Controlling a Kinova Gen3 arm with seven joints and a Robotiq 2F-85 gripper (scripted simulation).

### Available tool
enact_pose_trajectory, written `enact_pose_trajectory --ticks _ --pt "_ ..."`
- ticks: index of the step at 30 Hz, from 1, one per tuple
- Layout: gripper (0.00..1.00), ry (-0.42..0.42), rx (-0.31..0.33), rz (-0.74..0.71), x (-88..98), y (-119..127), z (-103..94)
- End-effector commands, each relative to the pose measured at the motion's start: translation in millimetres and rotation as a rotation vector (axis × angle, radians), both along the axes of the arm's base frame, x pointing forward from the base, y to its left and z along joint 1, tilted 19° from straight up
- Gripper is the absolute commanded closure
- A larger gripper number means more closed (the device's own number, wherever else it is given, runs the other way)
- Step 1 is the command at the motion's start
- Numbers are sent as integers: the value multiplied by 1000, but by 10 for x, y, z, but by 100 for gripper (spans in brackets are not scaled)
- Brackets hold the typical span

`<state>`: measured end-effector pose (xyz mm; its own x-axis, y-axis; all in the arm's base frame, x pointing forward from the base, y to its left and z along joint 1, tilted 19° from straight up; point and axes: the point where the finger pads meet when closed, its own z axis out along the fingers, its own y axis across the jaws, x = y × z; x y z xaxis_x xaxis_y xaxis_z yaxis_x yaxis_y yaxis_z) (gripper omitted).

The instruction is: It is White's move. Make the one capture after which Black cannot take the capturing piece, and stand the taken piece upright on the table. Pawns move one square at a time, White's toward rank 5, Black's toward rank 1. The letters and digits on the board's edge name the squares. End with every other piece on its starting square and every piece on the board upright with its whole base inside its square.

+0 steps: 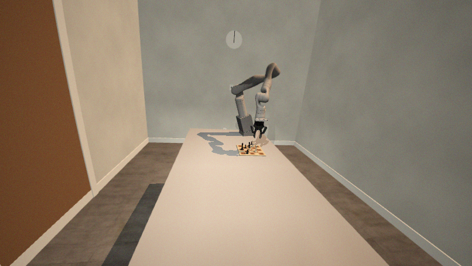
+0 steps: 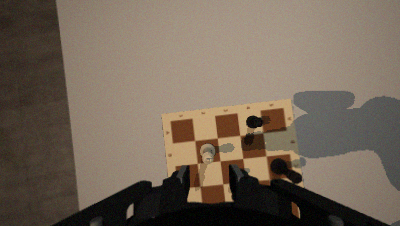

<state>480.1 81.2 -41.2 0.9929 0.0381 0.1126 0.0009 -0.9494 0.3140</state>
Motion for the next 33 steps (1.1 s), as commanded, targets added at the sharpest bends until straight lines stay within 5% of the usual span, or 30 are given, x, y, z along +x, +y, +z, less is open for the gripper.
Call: enact_pose_trajectory --ticks 1,33 --pt "59 0 0 -2 7 -18 -24" --pt "59 0 0 -2 55 -131 -417"
